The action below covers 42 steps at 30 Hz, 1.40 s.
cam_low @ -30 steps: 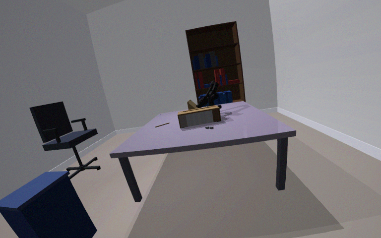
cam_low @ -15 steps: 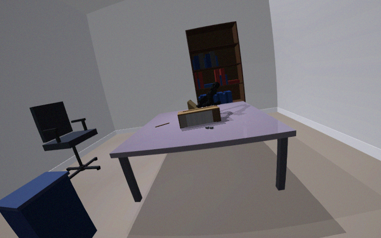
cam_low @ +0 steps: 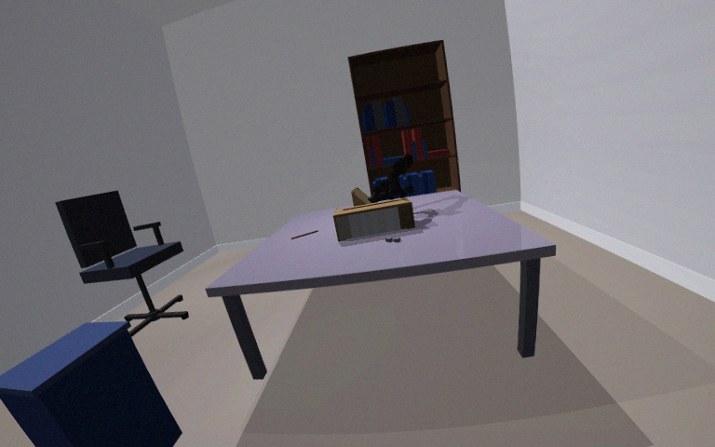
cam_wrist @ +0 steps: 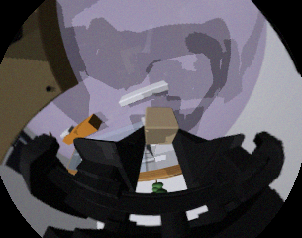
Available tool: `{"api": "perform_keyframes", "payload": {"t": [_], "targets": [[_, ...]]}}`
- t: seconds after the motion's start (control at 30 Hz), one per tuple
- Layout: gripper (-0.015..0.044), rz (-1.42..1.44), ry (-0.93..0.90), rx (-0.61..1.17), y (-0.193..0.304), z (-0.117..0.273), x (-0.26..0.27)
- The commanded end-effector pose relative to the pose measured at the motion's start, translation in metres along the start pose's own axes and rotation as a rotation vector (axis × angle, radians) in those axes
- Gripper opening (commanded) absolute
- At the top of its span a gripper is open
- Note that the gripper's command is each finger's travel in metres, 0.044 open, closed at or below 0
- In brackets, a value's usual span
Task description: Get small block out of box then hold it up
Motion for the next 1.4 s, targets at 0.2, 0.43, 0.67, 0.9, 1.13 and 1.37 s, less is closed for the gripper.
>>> {"api": "perform_keyframes", "payload": {"t": [0.2, 0.43, 0.67, 0.9, 1.13, 1.37], "targets": [[0.0, -0.427, -0.004, -0.016, 0.004, 0.006, 0.004], [0.0, -0.734, -0.012, -0.027, 0.006, 0.01, 0.007], [0.0, -1.04, -0.022, -0.035, 0.007, 0.013, 0.011], [0.0, -1.344, -0.034, -0.04, 0.009, 0.017, 0.014], [0.0, -1.653, -0.043, -0.048, 0.01, 0.022, 0.017], [0.0, -1.963, -0.052, -0.056, 0.011, 0.026, 0.02]]}}
Point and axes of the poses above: the point midway between the two fingers, 35 mm back from their tips, its own z axis back along the fingers, its own x axis across the jaws, y = z × x, the point moved 10 cm from there along z, back along the fingers, and after that the axes turned 15 degrees about z, right-handed, at the moved point
